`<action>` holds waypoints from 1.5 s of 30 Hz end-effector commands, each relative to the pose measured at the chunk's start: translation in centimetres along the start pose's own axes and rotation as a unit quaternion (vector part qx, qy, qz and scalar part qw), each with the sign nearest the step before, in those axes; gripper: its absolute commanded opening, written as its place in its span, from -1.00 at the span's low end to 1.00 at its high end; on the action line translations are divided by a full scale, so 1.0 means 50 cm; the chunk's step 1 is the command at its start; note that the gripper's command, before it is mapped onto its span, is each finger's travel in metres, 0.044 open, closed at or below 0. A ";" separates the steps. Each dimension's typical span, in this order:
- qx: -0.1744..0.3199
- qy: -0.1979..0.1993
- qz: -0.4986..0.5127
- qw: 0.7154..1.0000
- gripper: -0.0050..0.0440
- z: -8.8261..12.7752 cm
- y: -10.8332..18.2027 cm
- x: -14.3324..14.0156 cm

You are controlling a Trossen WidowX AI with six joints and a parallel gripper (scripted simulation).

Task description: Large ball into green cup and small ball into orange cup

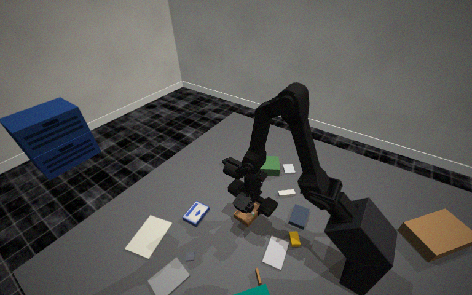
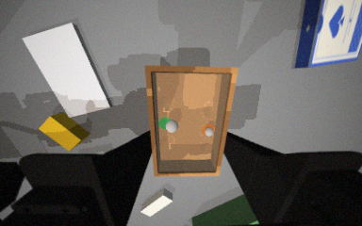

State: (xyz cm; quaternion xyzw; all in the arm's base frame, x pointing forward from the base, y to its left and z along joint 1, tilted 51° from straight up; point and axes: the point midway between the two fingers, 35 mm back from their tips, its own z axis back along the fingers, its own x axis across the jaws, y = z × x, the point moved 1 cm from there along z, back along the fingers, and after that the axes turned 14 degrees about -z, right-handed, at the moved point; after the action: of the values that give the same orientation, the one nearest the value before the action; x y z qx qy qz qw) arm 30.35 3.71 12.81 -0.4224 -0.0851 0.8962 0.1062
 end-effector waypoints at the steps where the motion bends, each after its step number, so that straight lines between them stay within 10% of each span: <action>1: 0.004 -0.001 -0.002 1.000 -0.80 -0.001 0.001 0.000; 45: -0.003 0.002 -0.002 1.000 -0.80 -0.001 0.002 0.000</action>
State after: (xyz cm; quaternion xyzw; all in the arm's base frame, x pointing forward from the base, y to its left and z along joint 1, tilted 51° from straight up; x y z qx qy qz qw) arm 30.37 3.57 12.72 -0.4239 -0.0862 0.8951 0.1085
